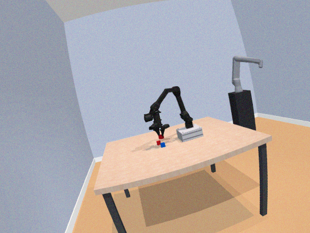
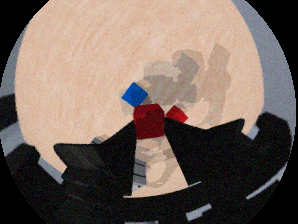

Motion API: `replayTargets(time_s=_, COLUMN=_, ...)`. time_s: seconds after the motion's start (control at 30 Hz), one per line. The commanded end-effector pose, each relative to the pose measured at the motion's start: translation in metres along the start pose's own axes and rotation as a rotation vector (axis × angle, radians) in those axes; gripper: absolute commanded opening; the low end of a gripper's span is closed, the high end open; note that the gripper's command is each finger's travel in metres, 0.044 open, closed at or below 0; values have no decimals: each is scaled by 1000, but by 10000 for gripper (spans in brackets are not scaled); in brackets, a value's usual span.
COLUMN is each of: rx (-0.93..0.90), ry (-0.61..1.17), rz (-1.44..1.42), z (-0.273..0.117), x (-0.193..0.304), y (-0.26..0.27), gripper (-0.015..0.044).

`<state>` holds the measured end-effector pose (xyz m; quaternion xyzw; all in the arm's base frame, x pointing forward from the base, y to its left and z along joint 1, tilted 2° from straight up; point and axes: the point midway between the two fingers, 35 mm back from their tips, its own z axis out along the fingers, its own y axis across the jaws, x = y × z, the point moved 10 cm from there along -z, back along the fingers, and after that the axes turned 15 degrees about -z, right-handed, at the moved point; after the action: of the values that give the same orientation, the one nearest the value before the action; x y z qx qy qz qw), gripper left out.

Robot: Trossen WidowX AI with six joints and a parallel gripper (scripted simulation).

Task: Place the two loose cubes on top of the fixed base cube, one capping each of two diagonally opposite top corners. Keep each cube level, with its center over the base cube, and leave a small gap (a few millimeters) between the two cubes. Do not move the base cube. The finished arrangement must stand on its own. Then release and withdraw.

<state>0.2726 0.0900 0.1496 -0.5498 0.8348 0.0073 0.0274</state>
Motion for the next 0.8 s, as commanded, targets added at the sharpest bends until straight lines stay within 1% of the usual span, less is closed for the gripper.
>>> replayTargets(time_s=0.0, rx=6, ry=-1, rz=15, z=1, x=-5, y=11, gripper=105)
replayTargets(time_s=0.47, rx=5, ry=-1, rz=23, z=3, x=-9, y=17, gripper=105)
replayTargets(time_s=0.77, rx=5, ry=-1, rz=24, z=26, x=-9, y=17, gripper=105)
